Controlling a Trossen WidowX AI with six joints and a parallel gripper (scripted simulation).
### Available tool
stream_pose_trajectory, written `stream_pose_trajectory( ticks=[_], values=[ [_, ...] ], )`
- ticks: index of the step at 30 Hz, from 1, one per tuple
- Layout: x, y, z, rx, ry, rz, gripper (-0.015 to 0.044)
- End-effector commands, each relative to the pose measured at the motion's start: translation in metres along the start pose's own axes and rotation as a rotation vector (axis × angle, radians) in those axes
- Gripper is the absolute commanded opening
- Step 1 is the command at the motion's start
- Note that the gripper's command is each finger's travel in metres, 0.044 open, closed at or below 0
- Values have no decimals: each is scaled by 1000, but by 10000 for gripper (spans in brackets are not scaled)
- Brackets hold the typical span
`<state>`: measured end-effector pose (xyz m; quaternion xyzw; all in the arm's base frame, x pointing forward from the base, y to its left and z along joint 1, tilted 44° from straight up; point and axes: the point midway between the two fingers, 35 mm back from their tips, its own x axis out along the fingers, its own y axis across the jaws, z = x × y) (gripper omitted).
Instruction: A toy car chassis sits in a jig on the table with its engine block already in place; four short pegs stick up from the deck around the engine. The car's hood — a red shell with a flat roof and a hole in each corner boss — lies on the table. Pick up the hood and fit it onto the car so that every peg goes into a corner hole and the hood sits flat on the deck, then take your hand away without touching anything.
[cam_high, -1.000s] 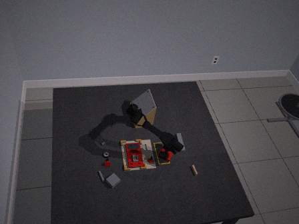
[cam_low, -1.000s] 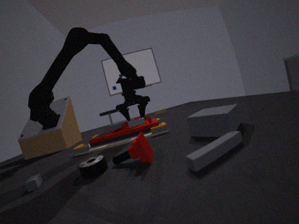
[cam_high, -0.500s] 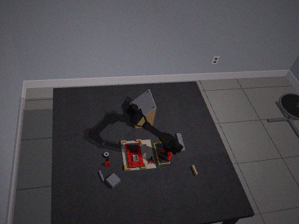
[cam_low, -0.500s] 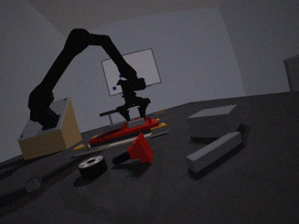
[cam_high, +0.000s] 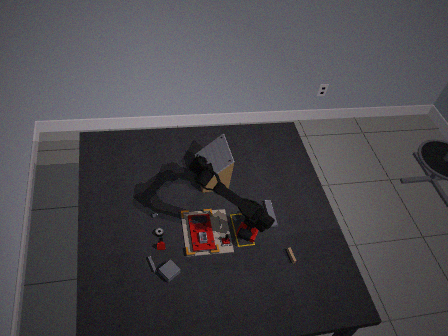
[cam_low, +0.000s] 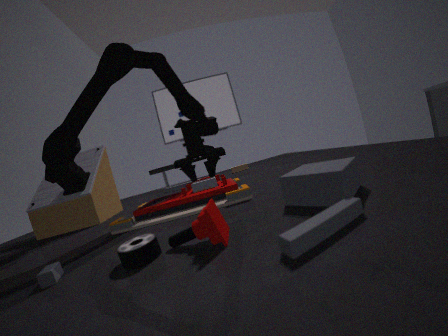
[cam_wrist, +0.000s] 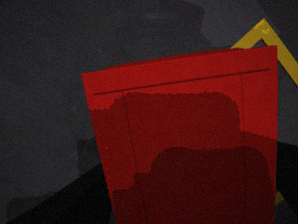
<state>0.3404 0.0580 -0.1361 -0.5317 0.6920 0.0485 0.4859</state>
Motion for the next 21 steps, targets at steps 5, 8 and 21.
stream_pose_trajectory(
  ticks=[5,8,21],
  values=[
    [-11,0,0,0,0,0,91],
    [-20,0,0,0,-1,1,12],
    [-78,1,1,0,-2,2,0]
  ],
)
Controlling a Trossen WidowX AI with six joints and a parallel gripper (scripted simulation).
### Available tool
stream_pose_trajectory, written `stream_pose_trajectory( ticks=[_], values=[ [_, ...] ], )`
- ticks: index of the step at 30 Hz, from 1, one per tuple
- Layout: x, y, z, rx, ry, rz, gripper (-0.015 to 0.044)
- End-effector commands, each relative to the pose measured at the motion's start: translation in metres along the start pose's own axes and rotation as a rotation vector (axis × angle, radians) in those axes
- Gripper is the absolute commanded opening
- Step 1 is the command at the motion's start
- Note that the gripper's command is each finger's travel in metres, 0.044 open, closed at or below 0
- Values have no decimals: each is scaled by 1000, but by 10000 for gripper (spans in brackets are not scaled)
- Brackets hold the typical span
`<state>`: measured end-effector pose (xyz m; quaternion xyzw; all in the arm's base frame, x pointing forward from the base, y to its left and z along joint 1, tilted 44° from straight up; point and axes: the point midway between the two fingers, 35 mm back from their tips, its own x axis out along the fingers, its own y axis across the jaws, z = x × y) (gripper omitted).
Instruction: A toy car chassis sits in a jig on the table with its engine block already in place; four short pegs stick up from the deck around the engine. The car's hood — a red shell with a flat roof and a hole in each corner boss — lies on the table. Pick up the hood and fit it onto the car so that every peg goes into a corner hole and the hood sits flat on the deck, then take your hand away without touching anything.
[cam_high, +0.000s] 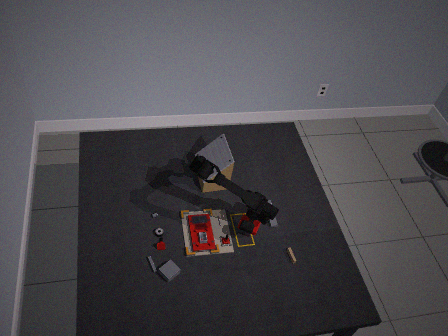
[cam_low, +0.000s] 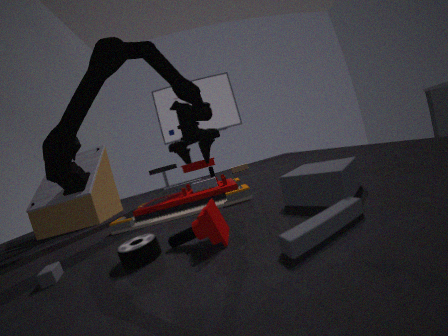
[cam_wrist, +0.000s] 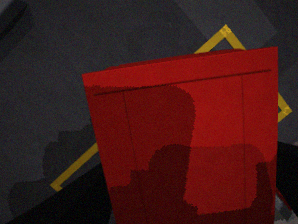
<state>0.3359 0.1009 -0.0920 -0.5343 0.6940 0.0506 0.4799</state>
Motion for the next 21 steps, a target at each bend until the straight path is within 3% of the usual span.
stream_pose_trajectory(
  ticks=[1,12,21],
  values=[
    [-20,-1,1,11,-11,1,0],
    [-32,-1,0,5,-5,-1,0],
    [-37,-44,-33,230,-15,7,0]
  ],
)
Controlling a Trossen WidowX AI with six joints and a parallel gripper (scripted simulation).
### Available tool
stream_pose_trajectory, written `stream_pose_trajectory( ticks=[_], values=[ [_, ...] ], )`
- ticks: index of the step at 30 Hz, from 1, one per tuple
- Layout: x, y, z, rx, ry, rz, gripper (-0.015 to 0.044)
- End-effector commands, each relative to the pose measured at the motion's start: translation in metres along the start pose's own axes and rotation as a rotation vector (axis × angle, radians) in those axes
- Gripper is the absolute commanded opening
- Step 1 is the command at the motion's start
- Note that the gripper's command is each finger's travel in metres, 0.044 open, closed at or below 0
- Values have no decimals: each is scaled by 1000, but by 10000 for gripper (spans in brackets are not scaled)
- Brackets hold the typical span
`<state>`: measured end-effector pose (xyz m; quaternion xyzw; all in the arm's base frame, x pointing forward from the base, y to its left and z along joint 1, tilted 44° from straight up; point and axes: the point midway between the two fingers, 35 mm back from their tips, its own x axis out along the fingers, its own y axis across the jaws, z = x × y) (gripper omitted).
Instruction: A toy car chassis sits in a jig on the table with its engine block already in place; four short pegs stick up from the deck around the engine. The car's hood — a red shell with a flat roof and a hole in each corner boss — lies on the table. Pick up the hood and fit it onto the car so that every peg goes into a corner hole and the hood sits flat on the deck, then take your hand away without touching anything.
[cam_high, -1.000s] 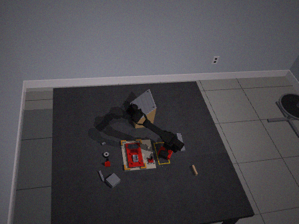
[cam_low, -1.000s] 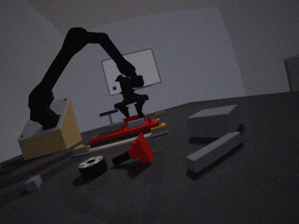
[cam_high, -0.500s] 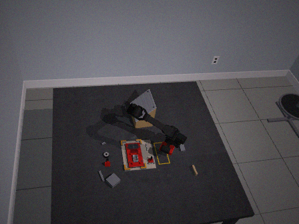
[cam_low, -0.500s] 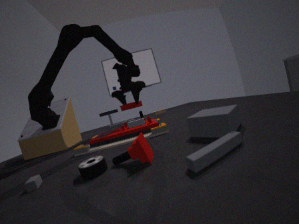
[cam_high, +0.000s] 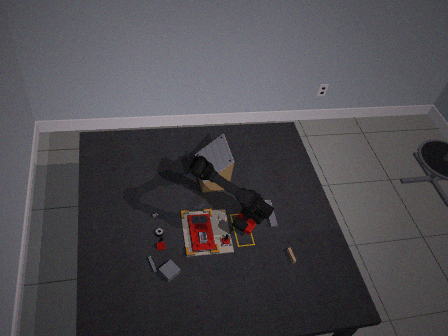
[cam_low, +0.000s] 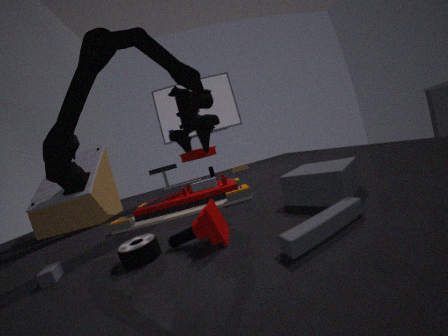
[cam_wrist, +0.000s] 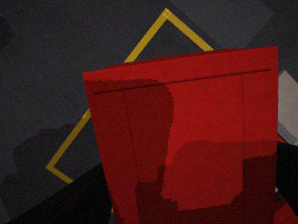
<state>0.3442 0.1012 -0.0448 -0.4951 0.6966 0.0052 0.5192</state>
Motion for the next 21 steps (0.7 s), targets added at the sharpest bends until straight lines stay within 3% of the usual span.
stream_pose_trajectory(
  ticks=[1,21],
  values=[
    [-4,-23,-14,114,-9,-2,0],
    [-5,-114,-105,664,-10,-8,0]
  ],
)
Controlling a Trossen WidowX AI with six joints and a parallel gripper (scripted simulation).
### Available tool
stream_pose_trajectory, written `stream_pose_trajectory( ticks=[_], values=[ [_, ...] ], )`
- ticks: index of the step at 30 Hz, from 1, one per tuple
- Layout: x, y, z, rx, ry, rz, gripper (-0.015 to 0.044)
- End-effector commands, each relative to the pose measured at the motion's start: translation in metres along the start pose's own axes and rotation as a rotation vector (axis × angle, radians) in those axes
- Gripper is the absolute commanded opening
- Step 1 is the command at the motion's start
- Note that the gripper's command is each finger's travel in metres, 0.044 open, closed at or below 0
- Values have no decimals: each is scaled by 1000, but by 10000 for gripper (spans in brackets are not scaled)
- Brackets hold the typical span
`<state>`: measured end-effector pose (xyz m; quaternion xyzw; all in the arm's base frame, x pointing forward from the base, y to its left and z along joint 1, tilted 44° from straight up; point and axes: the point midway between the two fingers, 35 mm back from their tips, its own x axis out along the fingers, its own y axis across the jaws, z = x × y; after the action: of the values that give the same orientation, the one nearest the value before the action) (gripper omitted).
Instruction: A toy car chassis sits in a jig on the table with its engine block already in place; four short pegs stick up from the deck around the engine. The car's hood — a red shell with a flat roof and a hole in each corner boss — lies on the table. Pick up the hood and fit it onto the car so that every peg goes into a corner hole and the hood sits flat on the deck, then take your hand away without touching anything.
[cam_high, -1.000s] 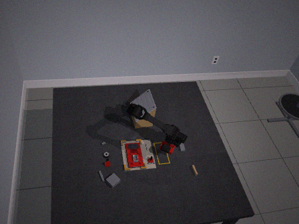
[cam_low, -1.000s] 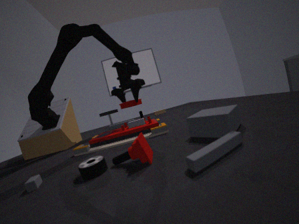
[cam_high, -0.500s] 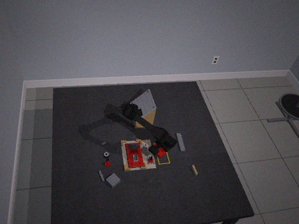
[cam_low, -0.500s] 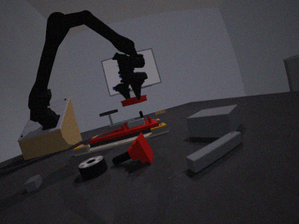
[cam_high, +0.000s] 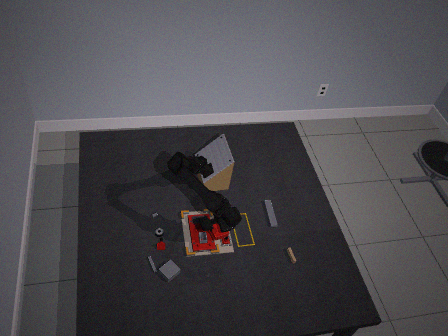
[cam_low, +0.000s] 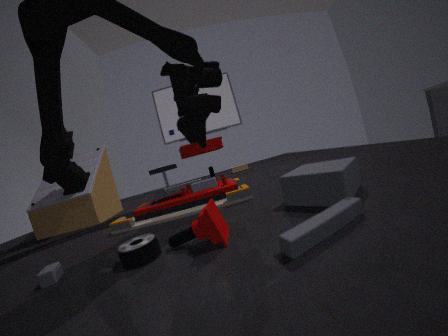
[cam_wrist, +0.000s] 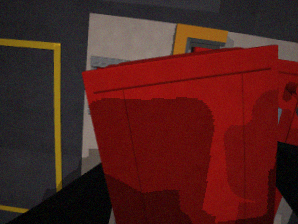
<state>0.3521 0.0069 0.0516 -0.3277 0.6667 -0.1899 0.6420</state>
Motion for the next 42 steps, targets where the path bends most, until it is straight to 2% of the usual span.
stream_pose_trajectory(
  ticks=[1,8,17,27,42],
  values=[
    [0,-25,-10,117,-1,-9,0],
    [1,-56,-25,269,1,-20,0],
    [6,-58,-24,269,1,-20,0],
    [50,-58,-22,269,0,-22,0],
    [51,-59,-23,269,0,-22,0]
  ],
)
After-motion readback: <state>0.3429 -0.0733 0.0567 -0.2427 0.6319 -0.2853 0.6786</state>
